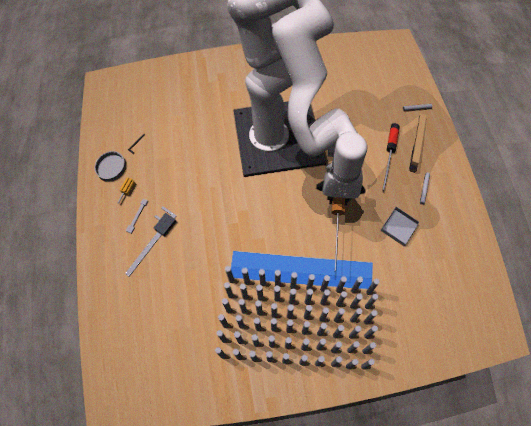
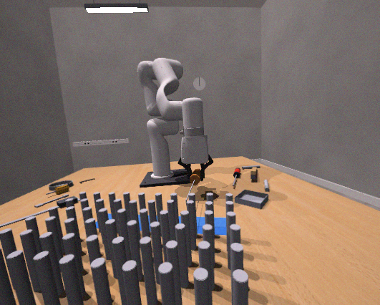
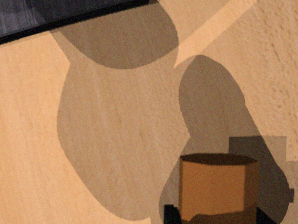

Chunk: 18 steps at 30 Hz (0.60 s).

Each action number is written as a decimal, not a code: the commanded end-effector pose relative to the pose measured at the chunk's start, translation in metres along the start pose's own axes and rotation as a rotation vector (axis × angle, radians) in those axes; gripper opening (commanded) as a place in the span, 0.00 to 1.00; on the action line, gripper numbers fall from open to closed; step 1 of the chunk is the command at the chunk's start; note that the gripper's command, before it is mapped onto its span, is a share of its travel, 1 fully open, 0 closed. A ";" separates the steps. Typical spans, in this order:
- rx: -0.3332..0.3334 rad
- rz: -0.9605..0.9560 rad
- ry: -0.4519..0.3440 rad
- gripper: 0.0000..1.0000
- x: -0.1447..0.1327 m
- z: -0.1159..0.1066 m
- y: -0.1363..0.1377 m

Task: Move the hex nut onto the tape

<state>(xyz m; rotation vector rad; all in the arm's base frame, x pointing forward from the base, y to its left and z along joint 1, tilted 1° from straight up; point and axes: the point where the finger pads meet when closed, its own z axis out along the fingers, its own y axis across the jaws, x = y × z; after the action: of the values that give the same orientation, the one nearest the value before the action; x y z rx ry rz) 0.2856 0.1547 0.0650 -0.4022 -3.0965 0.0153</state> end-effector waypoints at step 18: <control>-0.003 0.000 -0.003 0.00 -0.002 0.020 0.002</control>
<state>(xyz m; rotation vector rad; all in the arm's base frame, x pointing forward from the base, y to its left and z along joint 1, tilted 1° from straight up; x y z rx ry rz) 0.2862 0.1553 0.0440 -0.4023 -3.0973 0.0144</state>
